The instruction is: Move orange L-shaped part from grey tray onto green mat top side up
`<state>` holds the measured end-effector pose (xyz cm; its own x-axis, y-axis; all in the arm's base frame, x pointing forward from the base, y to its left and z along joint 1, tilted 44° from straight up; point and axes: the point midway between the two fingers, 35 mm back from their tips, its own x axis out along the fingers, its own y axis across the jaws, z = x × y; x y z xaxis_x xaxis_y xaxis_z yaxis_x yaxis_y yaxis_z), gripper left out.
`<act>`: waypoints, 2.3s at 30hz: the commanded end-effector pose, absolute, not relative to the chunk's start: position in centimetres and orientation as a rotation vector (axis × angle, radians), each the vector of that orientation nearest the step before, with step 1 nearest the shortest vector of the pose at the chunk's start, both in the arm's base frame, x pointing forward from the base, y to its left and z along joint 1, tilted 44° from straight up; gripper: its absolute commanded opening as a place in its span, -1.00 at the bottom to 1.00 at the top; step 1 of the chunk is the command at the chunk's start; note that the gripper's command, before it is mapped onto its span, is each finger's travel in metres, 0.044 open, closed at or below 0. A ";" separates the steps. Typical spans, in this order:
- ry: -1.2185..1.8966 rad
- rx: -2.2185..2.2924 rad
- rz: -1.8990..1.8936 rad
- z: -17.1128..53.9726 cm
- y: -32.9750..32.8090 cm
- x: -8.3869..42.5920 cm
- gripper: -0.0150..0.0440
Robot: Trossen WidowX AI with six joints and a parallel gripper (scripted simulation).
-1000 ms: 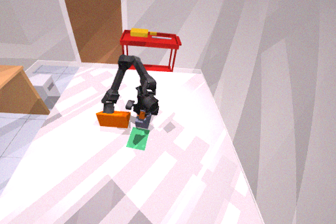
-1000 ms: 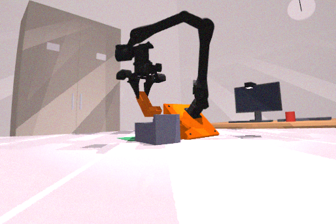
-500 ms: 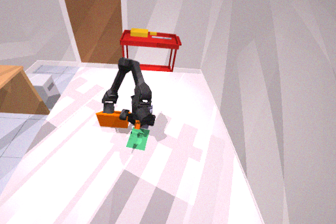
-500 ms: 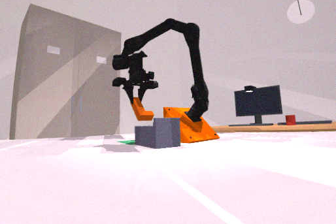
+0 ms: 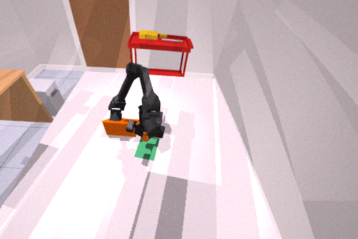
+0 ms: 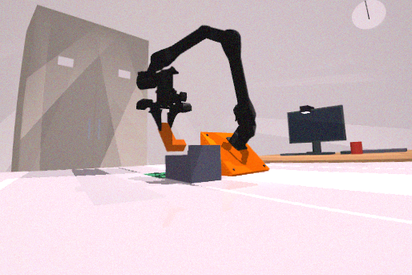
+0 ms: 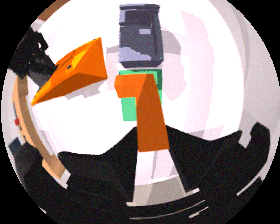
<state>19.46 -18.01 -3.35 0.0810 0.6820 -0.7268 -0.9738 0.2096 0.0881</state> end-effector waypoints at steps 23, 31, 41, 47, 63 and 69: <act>0.744 -0.481 1.310 -6.2 -15.3 19.8 -0.49; 0.744 -0.481 1.310 -7.1 -14.4 19.9 -0.49; 0.743 -0.481 1.310 -8.3 -13.3 20.0 -0.49; 0.743 -0.481 1.310 -8.5 -13.0 20.0 -0.49; 0.745 -0.486 1.316 -8.4 -13.2 20.0 0.40; 0.747 -0.483 1.311 -4.2 -17.5 19.7 0.86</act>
<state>19.72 -14.97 -6.34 0.0639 0.7010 -0.7103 -0.9729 0.2024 0.1122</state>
